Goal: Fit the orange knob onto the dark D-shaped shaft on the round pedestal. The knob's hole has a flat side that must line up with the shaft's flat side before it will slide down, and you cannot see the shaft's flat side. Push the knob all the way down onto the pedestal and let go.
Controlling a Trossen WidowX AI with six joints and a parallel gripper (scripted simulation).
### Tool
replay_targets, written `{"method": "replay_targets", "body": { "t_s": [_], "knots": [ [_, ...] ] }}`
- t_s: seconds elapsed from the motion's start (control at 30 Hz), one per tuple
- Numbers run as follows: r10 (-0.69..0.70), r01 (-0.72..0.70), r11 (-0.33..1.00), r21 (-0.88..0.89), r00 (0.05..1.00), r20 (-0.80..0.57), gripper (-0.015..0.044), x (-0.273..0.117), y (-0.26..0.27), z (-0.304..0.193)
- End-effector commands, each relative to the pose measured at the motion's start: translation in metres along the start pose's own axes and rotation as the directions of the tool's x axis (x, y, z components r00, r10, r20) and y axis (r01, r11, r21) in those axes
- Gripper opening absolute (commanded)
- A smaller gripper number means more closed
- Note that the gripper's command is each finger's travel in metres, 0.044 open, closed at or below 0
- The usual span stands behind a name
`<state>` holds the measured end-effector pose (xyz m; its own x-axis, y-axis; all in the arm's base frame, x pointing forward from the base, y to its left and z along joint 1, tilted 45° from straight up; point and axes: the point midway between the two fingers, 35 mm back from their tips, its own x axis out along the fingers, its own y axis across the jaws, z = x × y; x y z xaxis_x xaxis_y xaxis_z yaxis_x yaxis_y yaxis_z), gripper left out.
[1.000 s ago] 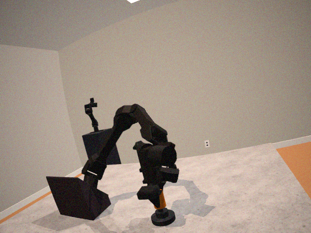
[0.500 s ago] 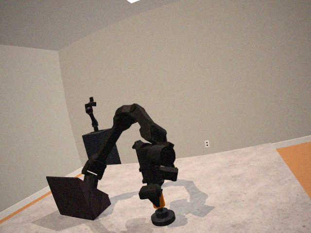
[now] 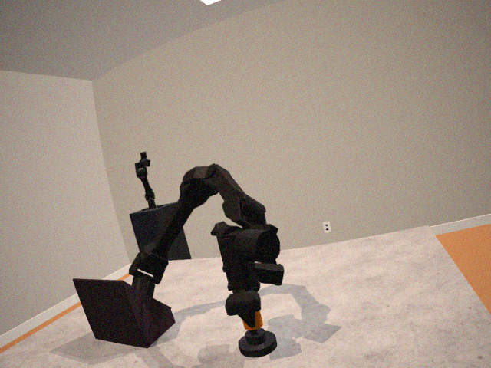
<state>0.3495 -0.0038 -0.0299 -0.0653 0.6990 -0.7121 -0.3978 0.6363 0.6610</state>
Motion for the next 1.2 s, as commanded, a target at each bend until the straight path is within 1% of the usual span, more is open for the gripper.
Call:
{"method": "replay_targets", "body": {
  "t_s": [0.0, 0.63, 0.7, 0.87, 1.17],
  "knots": [
    [-0.004, 0.004, 1.0, -0.006, 1.0, 0.006, 0.0, 0.0012, -0.001, 0.0019],
    [-0.004, 0.004, 1.0, -0.006, 1.0, 0.006, 0.0, -0.003, 0.0007, -0.0017],
    [-0.004, 0.004, 0.999, -0.033, 1.0, 0.006, 0.0, -0.0031, 0.0008, -0.002],
    [-0.004, 0.005, 0.979, -0.204, 1.0, 0.006, 0.0, -0.0027, 0.0015, -0.0041],
    [-0.004, 0.005, 0.977, -0.214, 1.0, 0.006, 0.0, -0.0002, 0.0003, -0.0029]
  ]
}}
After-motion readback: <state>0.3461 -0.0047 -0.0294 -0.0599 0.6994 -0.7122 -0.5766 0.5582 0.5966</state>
